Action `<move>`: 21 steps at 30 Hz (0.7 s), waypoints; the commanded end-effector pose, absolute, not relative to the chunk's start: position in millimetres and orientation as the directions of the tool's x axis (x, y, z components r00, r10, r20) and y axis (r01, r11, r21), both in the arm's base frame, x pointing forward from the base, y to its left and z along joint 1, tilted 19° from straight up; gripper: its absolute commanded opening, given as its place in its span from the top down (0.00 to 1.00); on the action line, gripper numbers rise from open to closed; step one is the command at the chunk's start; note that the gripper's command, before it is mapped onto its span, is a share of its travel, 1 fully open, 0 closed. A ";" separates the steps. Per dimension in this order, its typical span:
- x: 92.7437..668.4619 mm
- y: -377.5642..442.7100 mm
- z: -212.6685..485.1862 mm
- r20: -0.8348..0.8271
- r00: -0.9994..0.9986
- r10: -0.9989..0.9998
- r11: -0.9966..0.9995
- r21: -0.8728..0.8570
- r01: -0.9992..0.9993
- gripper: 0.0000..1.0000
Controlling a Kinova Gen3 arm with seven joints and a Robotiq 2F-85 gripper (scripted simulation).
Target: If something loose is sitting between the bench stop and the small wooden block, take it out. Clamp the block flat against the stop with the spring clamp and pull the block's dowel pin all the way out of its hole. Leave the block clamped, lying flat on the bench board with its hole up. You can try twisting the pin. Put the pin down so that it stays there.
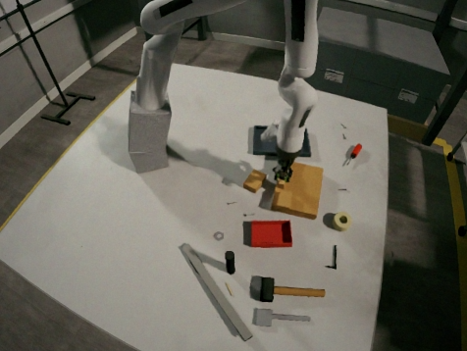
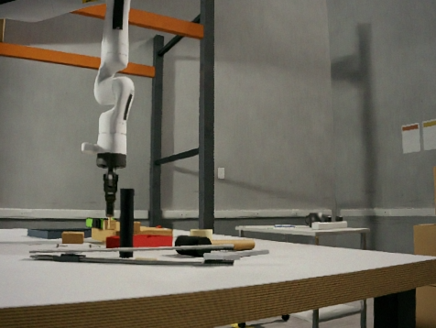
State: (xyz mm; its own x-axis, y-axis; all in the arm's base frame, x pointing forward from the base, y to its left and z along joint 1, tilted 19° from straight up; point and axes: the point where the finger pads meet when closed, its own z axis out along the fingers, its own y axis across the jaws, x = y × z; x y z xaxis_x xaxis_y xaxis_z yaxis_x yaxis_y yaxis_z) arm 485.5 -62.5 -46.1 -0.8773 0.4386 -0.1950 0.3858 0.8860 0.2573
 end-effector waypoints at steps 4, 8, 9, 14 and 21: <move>486.2 -63.2 -44.9 -0.209 -0.894 0.395 0.906 0.248 0.342 0.90; 486.2 -63.2 -44.9 -0.218 -0.907 0.361 0.921 0.240 0.308 0.90; 486.2 -63.2 -44.9 -0.220 -0.910 0.352 0.924 0.238 0.300 0.90; 486.2 -63.2 -44.8 -0.231 -0.923 0.308 0.939 0.227 0.257 0.90; 486.2 -63.2 -44.8 -0.241 -0.933 0.266 0.952 0.216 0.215 0.90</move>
State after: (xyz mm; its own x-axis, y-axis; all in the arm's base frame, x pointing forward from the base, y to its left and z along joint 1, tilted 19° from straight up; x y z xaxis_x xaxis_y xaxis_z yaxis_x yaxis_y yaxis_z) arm 485.5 -62.6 -45.9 -0.9291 0.2857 -0.2349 0.2350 0.9464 0.2215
